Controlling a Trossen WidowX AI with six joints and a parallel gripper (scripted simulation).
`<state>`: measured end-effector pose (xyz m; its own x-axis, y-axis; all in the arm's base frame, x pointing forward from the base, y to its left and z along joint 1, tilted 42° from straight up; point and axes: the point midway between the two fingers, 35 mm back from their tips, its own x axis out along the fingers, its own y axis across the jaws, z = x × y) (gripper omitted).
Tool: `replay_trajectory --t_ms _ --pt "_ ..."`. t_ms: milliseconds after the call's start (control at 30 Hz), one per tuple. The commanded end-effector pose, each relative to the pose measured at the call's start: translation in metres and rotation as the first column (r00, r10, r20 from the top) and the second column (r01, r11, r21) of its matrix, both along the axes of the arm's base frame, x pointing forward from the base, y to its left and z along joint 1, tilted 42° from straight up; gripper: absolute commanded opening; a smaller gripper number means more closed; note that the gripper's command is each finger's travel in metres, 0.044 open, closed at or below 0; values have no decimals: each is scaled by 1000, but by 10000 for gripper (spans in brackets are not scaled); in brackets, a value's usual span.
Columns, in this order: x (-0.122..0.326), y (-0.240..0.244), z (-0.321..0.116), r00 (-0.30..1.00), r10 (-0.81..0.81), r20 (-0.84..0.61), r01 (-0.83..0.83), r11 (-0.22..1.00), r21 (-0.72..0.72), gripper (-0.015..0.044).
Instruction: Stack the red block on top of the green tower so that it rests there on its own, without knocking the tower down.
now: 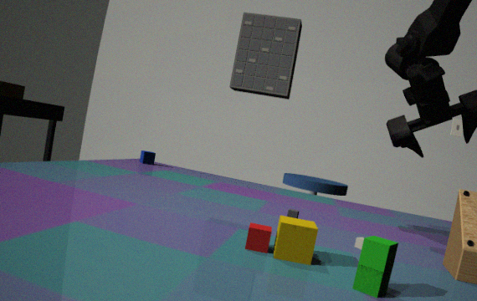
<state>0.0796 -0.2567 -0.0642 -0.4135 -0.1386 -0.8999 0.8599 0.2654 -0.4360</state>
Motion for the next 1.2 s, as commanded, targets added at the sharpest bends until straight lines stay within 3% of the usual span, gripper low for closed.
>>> replay_trajectory --t_ms 0,467,800,1167 --pt "37 8 6 989 128 76 -133 989 60 440" --pt "151 81 36 791 493 361 -581 791 193 440" --pt "217 184 83 462 607 647 -879 412 241 440" --pt "237 310 155 118 453 884 -988 -37 150 440"
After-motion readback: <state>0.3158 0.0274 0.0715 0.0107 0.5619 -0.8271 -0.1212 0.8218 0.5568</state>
